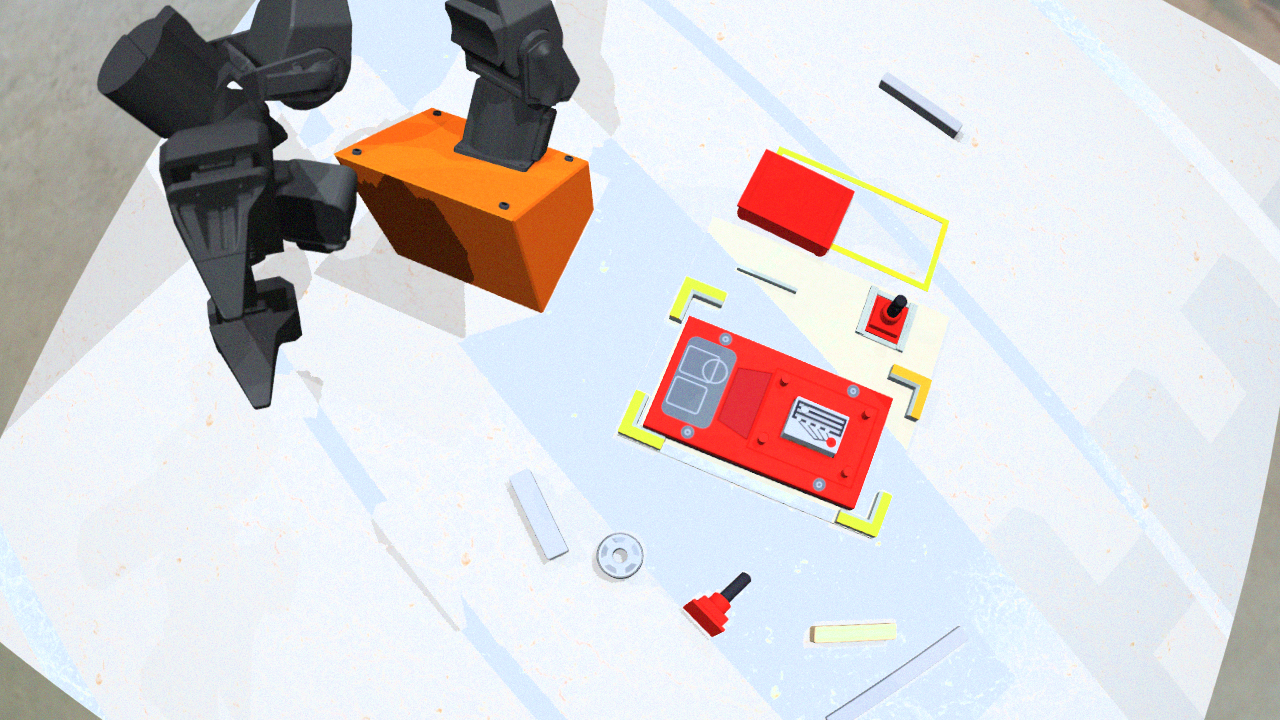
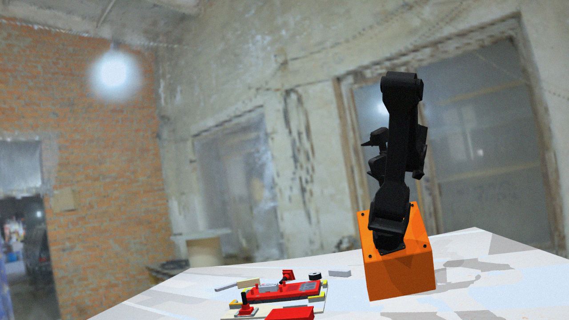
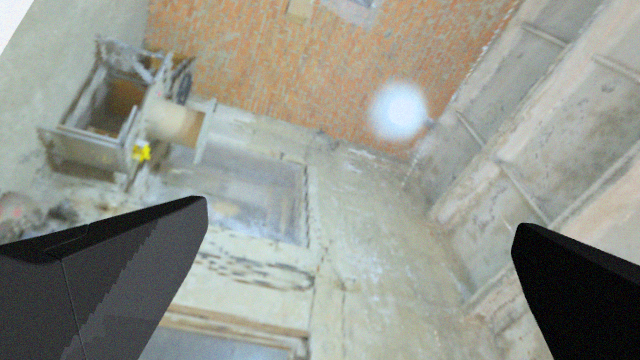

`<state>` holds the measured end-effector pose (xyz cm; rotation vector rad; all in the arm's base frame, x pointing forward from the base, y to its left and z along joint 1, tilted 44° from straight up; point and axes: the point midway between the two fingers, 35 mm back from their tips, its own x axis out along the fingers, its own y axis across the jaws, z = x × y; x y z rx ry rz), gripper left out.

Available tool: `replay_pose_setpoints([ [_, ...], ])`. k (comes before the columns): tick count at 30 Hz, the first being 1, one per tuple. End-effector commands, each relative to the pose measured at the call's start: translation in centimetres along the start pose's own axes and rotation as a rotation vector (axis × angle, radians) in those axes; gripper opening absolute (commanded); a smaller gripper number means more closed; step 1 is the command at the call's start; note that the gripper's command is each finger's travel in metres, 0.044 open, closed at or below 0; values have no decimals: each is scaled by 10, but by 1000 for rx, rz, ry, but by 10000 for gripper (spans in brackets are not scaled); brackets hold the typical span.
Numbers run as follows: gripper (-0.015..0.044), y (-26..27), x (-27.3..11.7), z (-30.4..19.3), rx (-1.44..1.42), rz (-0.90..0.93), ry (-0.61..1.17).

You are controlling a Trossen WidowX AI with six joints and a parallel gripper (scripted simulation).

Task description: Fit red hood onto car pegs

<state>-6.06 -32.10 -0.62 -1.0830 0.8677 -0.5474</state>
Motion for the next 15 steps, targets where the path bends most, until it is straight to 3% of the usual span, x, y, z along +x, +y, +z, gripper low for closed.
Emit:
replay_pose_setpoints([
  [1, 440, -6, 20, 21, 95, 46, -78],
  [15, 440, -6, 82, 136, 500, 384, -331],
])
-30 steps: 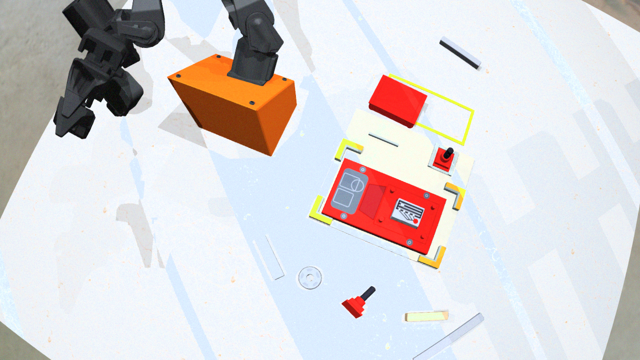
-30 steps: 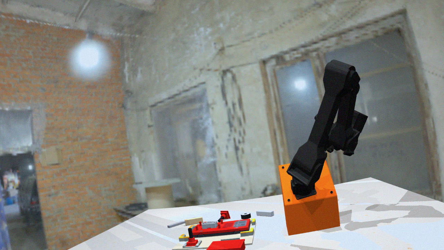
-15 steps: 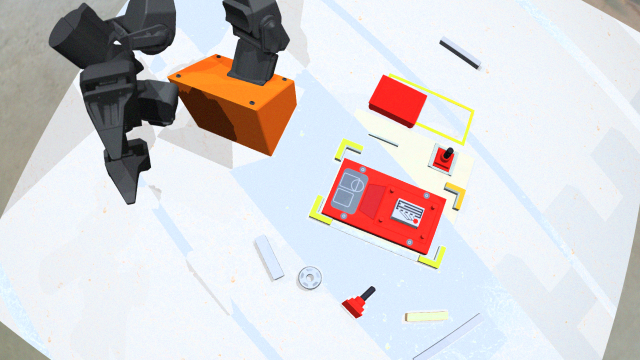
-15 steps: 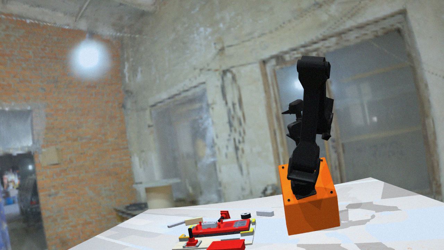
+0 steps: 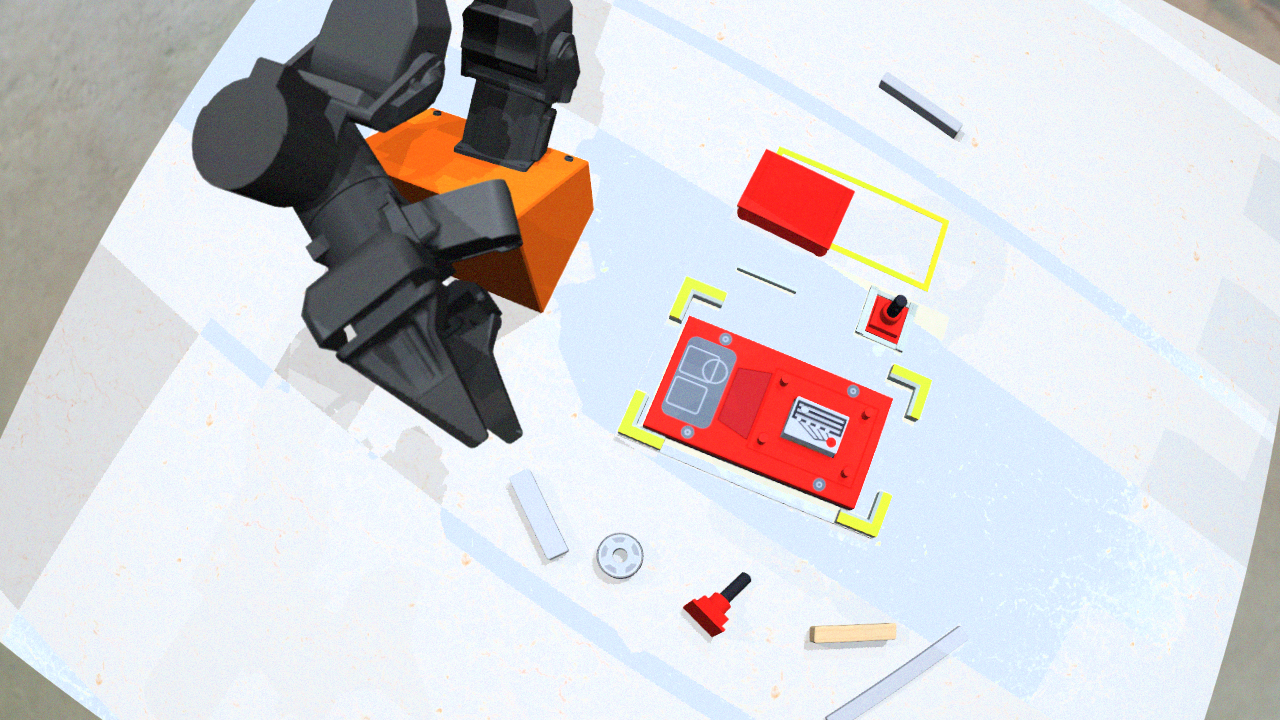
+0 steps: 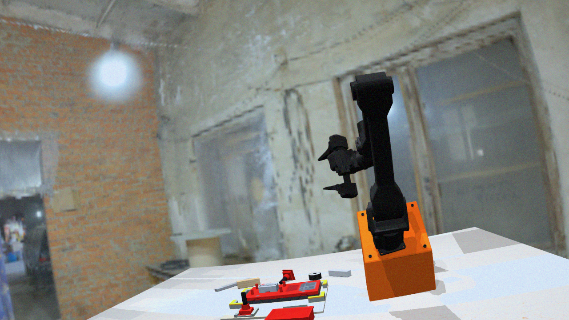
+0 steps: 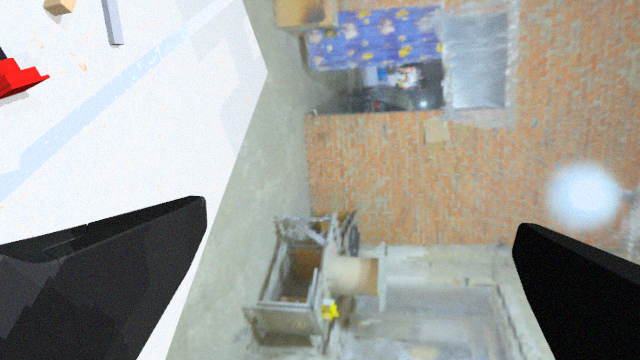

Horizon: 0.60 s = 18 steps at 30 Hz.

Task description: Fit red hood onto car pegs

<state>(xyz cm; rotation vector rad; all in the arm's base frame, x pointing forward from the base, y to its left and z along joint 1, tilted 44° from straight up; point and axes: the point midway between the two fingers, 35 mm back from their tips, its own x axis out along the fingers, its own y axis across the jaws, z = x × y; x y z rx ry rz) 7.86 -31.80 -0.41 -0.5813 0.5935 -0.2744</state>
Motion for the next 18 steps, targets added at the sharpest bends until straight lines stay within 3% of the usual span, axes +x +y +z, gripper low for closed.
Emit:
replay_pose_setpoints([
  [1, 440, 6, 18, 23, 86, 86, -28],
  [18, 440, 81, 73, 154, 494, 580, -34],
])
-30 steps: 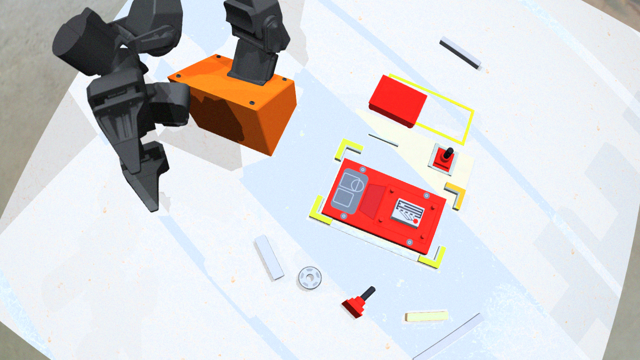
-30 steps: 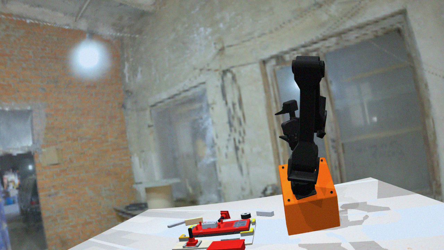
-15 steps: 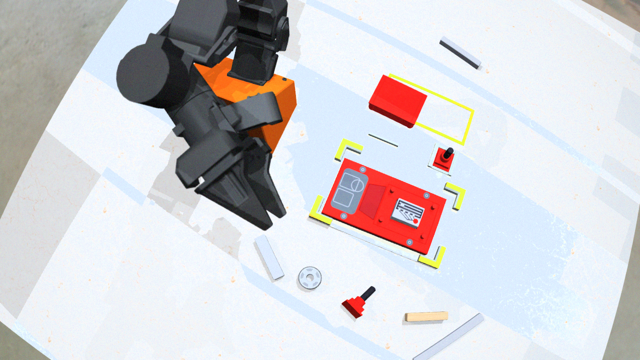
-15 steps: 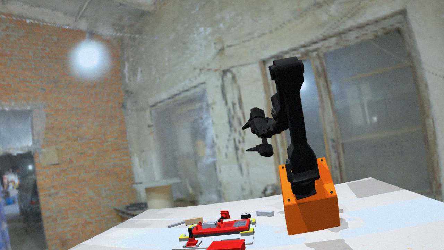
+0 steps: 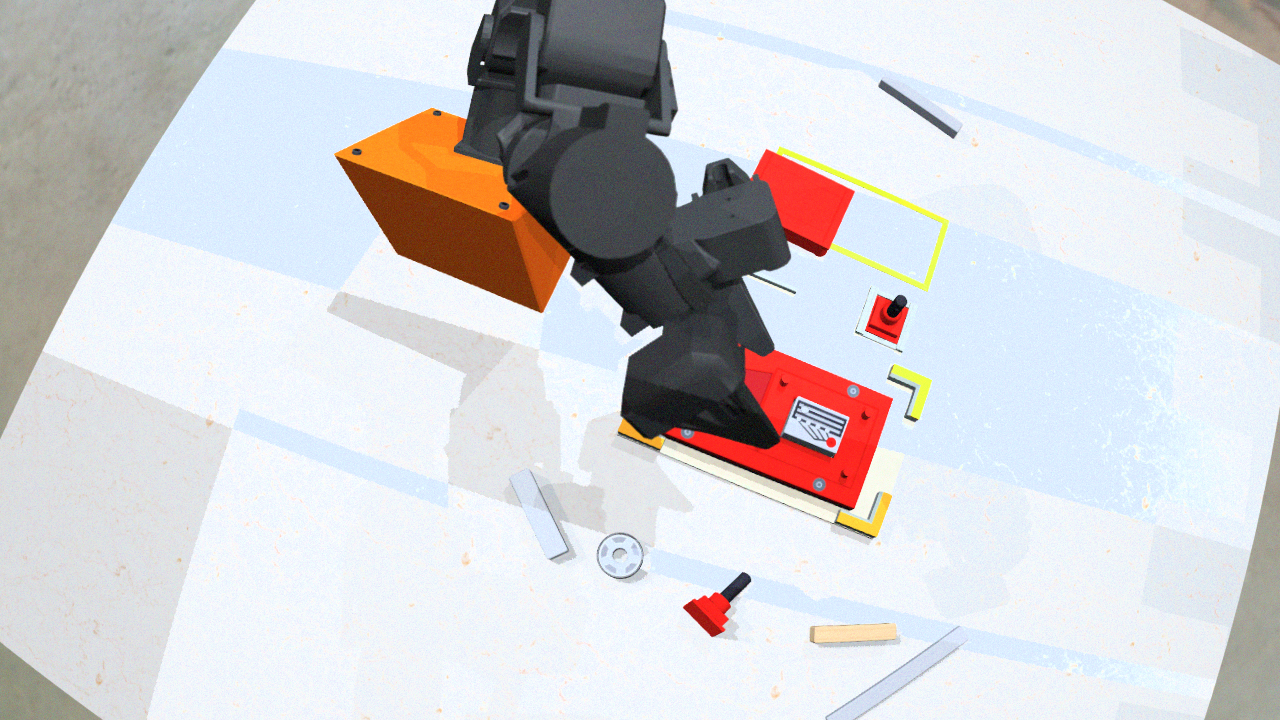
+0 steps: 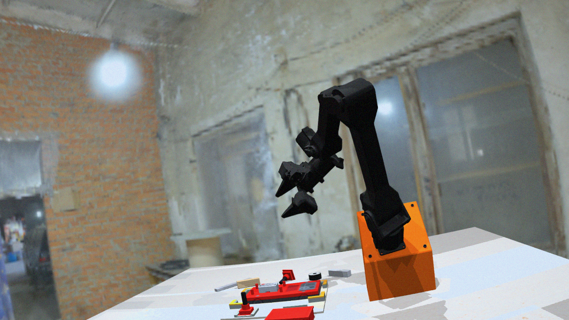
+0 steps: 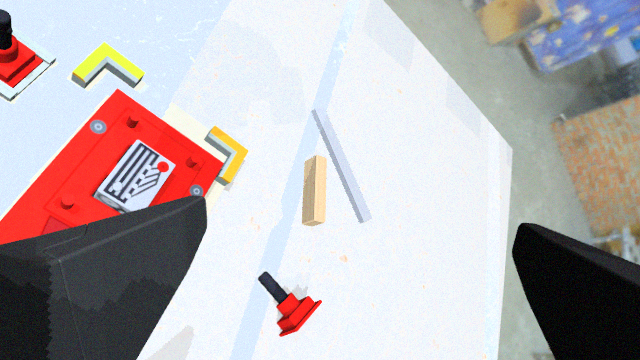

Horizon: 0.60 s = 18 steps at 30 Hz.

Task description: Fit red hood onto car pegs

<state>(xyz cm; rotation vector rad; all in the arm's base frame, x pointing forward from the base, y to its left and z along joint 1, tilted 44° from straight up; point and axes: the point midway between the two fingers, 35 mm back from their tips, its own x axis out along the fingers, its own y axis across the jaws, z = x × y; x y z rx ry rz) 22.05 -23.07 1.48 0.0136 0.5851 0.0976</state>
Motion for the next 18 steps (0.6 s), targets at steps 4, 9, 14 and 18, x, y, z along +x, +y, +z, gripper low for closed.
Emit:
replay_pose_setpoints([
  [4, 440, 44, 28, 29, 141, 162, 75],
  [9, 440, 86, 44, 46, 254, 284, 171],
  [14, 440, 131, 54, 59, 356, 385, 292],
  [18, 440, 168, 56, 67, 429, 447, 405],
])
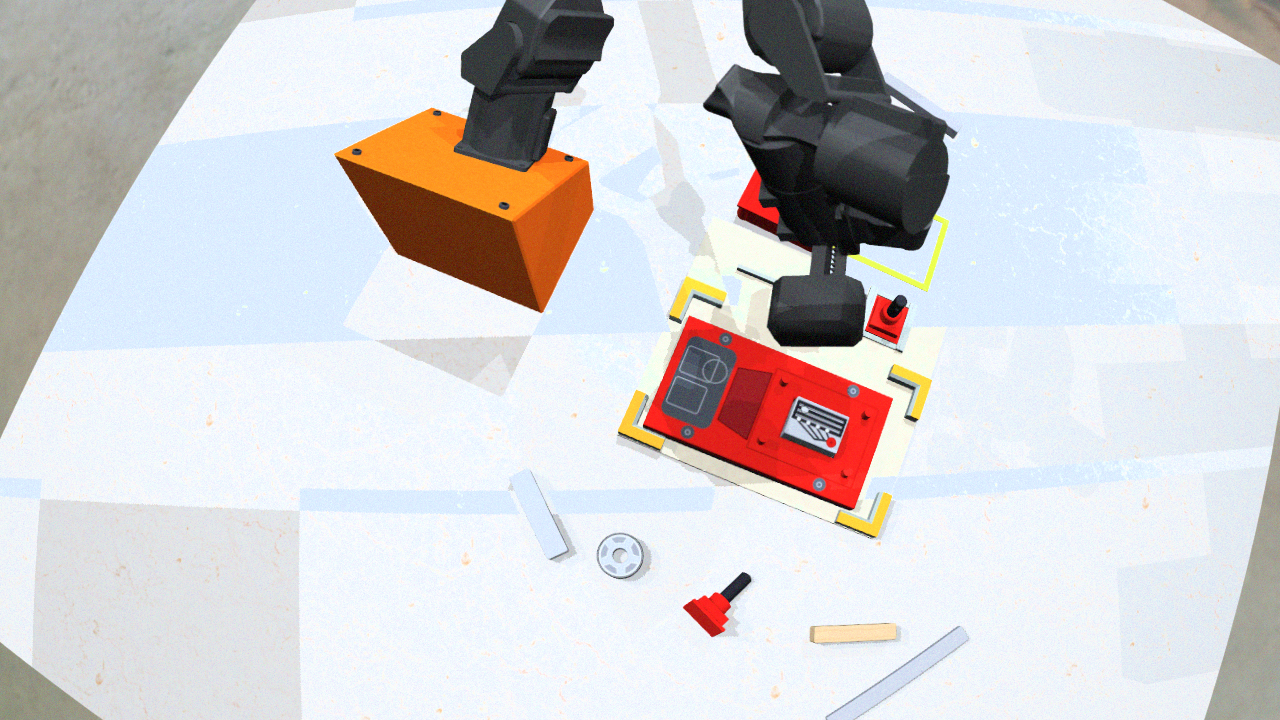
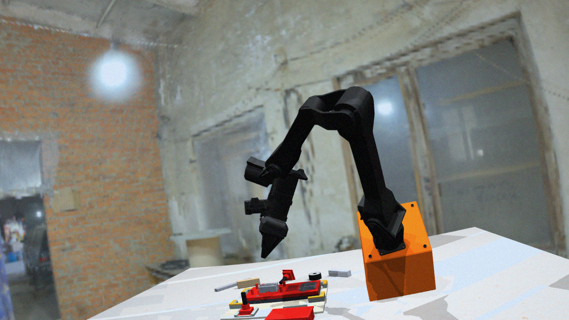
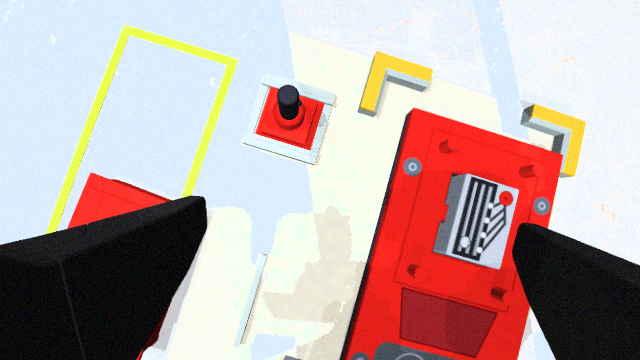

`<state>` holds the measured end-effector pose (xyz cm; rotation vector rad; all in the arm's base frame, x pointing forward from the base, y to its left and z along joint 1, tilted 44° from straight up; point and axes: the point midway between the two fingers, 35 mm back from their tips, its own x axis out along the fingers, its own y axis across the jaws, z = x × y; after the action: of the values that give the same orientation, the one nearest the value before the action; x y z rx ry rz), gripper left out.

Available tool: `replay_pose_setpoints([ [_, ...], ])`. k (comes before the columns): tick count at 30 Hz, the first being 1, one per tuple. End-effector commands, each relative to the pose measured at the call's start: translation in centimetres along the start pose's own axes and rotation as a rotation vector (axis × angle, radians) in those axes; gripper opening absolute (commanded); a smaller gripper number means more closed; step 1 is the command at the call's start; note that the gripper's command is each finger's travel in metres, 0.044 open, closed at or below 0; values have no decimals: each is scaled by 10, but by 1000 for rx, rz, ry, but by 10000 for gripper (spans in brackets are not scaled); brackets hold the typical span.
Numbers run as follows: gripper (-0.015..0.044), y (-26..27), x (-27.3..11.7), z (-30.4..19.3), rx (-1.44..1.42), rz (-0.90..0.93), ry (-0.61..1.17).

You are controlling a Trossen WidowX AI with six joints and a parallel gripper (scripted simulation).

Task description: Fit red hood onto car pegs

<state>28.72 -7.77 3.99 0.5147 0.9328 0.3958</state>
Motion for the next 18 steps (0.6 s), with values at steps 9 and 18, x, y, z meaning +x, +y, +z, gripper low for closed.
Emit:
replay_pose_setpoints([
  [9, 440, 95, 31, -27, 219, 74, 326],
  [18, 440, 129, 34, -46, 296, 63, 463],
])
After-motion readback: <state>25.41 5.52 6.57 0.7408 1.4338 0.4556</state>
